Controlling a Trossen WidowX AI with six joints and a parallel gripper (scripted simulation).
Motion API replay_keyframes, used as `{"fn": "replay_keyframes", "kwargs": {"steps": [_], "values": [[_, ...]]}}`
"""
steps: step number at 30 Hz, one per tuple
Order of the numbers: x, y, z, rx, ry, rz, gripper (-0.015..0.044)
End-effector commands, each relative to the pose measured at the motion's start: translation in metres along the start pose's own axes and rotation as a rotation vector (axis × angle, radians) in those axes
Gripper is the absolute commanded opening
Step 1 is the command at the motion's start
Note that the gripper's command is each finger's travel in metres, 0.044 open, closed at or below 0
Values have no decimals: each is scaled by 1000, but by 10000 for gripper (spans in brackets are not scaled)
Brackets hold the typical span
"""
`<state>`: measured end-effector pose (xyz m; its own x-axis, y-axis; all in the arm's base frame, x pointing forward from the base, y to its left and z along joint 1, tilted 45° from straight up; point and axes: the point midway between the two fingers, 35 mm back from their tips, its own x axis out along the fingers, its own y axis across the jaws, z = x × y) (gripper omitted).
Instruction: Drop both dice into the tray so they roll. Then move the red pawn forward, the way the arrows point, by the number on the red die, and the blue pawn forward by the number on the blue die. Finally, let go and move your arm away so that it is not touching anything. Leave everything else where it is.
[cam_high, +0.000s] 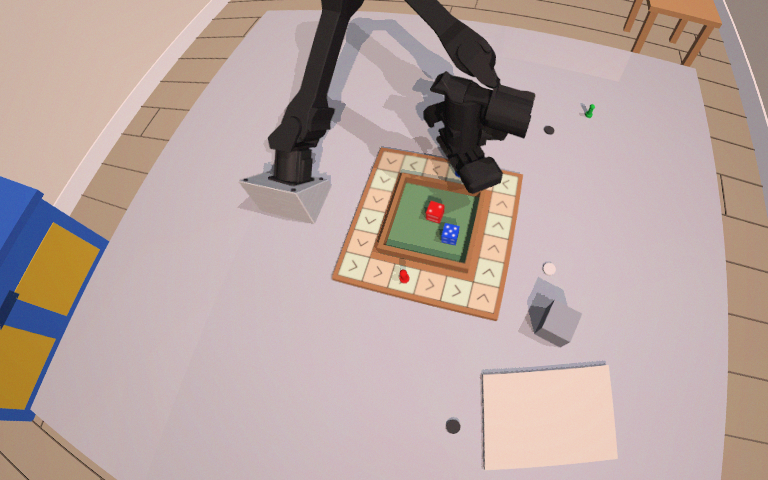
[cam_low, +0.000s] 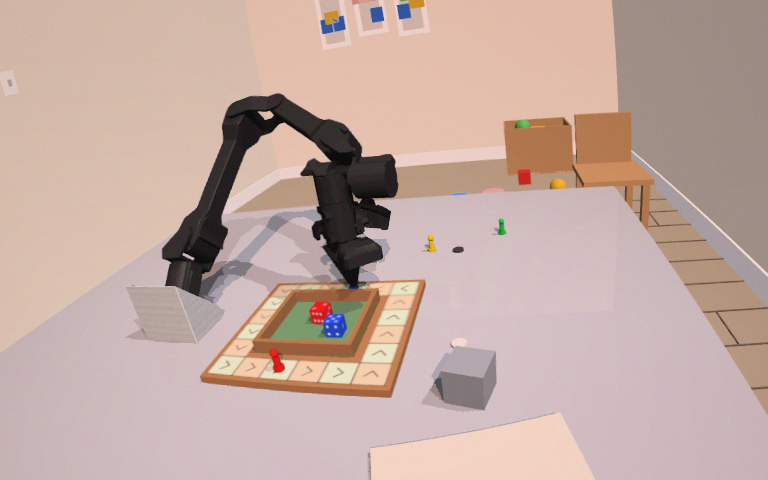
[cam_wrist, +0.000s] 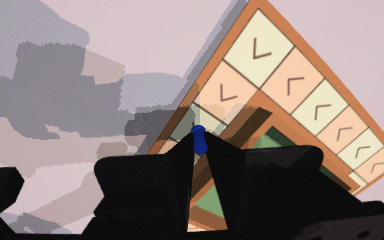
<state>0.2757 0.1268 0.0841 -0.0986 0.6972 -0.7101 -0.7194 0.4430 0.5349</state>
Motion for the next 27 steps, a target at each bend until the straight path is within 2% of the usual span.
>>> {"fn": "replay_keyframes", "kwargs": {"steps": [1, 7, 11, 14, 19, 27], "values": [[-1, 0, 0, -1, -1, -1, 105], [-4, -1, 0, -1, -1, -1, 263], [-48, -1, 0, 4, -2, 0, 368], [-50, -1, 0, 5, -2, 0, 440], [-60, -5, -8, 38, 2, -9, 440], [-109, -25, -108, 431, 21, -41, 440]]}}
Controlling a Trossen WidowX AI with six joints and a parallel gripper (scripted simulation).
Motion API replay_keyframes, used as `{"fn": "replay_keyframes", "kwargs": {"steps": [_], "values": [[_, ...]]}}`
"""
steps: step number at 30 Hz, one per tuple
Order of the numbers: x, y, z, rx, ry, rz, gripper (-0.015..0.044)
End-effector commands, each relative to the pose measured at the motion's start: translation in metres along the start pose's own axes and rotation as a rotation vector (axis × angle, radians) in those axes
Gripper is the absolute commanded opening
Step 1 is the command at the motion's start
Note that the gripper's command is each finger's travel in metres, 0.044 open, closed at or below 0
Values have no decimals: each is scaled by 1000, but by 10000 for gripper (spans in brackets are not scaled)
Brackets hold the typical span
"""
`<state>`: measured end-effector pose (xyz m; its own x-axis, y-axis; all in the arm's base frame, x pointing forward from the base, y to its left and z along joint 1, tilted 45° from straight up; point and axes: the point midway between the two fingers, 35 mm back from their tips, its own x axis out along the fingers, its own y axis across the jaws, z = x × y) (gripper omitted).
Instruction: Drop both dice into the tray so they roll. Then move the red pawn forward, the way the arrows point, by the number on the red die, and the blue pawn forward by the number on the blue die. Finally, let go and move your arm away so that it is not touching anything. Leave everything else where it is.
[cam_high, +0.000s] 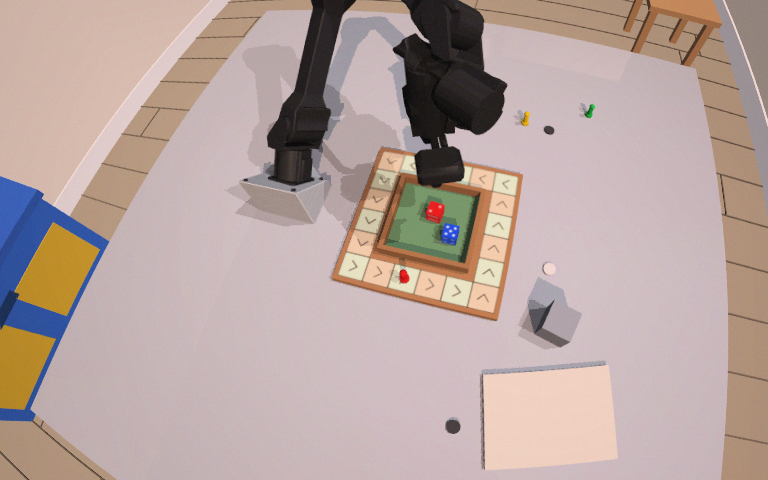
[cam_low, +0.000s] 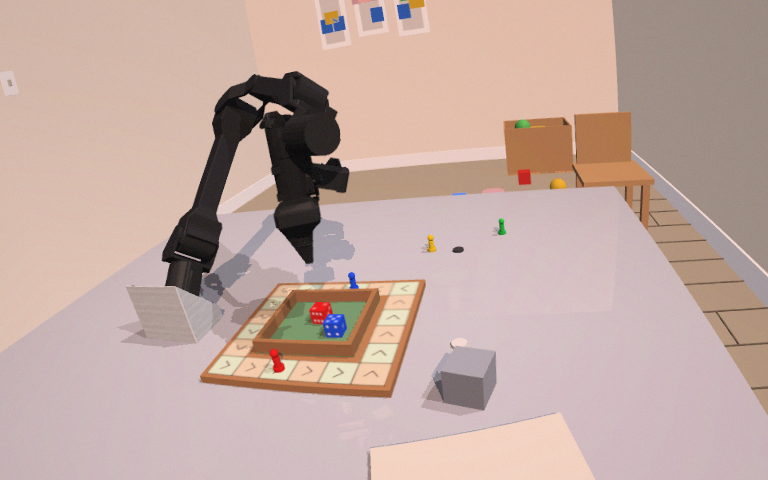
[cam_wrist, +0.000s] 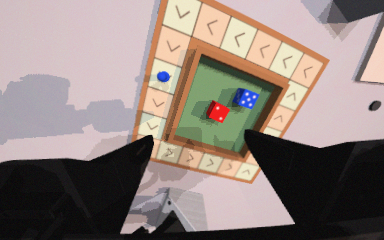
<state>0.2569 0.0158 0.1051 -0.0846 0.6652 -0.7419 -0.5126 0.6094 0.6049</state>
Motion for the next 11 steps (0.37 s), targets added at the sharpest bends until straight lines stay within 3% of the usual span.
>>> {"fn": "replay_keyframes", "kwargs": {"steps": [1, 6, 11], "values": [[-22, -15, -53, 207, 9, 9, 440], [-38, -14, -104, 403, 5, 53, 440], [-32, -17, -80, 316, 4, 23, 440]]}}
